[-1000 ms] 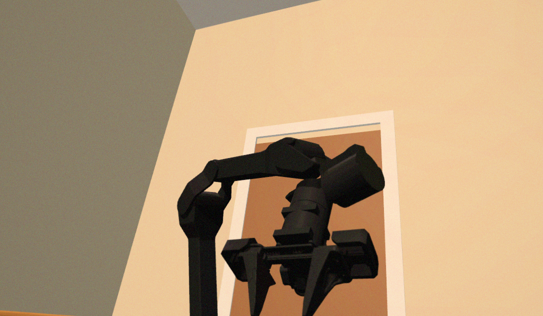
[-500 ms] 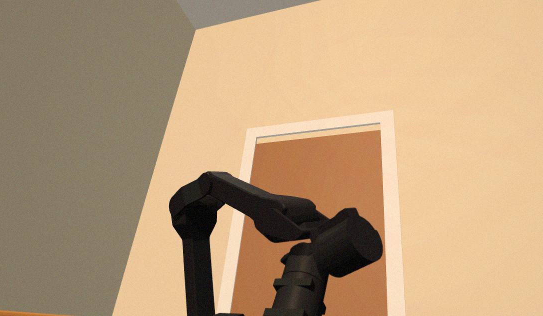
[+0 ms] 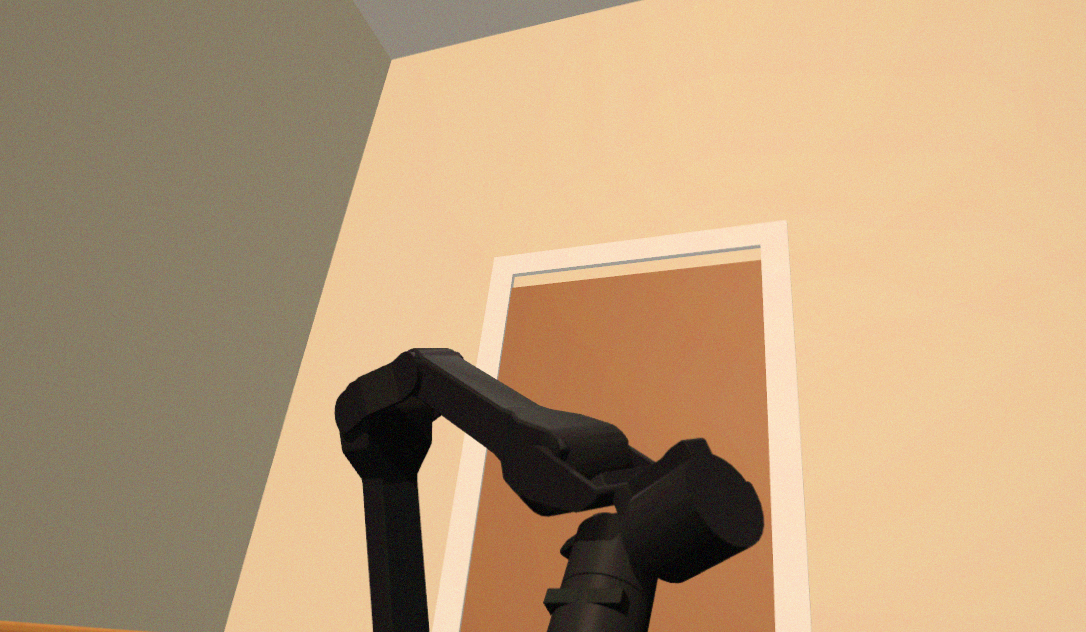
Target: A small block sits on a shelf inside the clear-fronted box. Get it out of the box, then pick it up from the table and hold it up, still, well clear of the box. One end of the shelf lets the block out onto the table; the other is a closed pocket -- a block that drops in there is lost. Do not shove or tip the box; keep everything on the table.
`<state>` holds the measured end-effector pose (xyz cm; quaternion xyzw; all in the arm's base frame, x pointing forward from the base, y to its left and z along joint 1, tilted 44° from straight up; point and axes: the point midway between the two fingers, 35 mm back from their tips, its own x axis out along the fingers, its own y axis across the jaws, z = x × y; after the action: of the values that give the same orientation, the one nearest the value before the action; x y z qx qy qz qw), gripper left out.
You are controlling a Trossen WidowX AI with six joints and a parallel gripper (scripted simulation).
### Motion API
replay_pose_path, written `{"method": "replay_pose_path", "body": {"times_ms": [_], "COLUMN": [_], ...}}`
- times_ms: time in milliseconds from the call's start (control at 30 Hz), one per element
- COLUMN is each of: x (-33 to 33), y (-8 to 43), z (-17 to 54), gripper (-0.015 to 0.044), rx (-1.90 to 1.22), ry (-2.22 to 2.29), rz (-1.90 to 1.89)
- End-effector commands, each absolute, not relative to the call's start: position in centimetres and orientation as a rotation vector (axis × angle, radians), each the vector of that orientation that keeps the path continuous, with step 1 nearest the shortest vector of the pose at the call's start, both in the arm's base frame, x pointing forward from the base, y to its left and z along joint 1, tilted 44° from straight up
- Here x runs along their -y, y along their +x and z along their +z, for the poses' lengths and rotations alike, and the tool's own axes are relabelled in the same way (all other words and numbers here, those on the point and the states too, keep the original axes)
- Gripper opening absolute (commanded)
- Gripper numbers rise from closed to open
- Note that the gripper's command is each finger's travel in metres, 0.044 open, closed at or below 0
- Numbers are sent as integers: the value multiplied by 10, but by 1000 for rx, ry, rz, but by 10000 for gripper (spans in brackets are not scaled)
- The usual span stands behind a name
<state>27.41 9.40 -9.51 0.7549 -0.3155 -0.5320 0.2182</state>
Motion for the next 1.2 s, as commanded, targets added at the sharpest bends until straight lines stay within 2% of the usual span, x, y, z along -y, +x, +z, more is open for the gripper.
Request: {"method": "replay_pose_path", "body": {"times_ms": [0,733,967,1067,1167], "x": [-87,-66,-66,-66,-75], "y": [271,265,265,265,269], "z": [-101,-124,-124,-124,-120], "gripper": [285,285,101,81,2], "rx": [873,874,874,874,885], "ry": [2074,2073,2073,2073,2117], "rz": [-1471,-1470,-1470,-1470,-1467]}}
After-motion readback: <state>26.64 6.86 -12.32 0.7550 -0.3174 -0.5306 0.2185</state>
